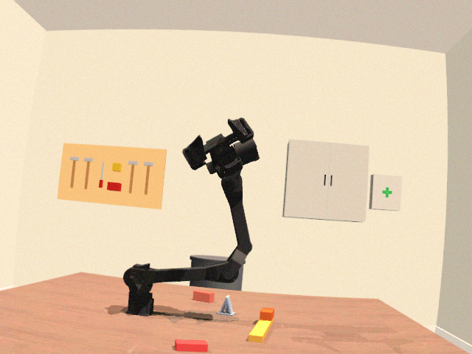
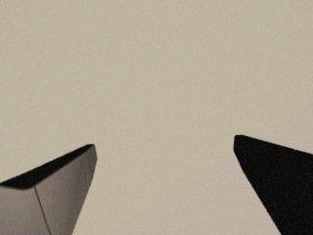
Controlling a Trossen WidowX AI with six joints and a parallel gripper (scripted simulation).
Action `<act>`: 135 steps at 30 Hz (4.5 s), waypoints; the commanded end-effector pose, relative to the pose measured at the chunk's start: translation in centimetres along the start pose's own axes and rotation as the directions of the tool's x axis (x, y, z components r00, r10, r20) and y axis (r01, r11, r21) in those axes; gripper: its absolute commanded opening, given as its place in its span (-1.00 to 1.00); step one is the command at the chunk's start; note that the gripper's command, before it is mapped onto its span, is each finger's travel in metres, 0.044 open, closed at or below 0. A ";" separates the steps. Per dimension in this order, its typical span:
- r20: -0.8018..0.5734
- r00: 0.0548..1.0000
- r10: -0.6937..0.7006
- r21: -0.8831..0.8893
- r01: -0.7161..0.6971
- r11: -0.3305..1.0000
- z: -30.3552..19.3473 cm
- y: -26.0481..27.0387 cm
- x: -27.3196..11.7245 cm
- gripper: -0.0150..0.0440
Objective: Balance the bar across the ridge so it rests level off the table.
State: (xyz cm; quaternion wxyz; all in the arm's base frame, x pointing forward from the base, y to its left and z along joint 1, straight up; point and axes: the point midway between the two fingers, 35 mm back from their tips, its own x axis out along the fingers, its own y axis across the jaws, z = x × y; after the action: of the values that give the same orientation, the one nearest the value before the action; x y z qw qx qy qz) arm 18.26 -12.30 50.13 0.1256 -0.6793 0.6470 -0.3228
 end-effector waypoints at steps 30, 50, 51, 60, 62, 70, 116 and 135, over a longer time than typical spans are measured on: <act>0.050 0.992 -0.119 0.695 0.051 0.717 -8.4 5.8 -1.0 0.58; 0.171 0.971 -0.166 0.968 -0.133 0.215 -10.3 9.5 1.8 0.58; 0.178 0.970 -0.164 0.971 -0.147 0.186 -10.3 9.8 2.0 0.58; 0.238 0.958 -0.161 0.970 -0.242 -0.003 -9.8 11.5 3.7 0.58; 0.257 0.952 -0.165 0.962 -0.269 -0.055 -9.6 11.8 4.1 0.58; 0.336 0.925 -0.179 0.893 -0.373 -0.250 -8.4 12.7 5.8 0.58; 0.814 0.537 -0.221 0.120 -0.527 -0.841 7.5 11.9 11.3 0.58; 0.947 0.287 -0.147 -0.031 -0.373 -0.927 16.0 9.6 9.3 0.58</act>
State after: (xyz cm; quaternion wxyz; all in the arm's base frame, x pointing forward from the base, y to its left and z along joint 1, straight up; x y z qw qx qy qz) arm 18.65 -26.50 35.90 0.8561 0.3255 0.1628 -0.3670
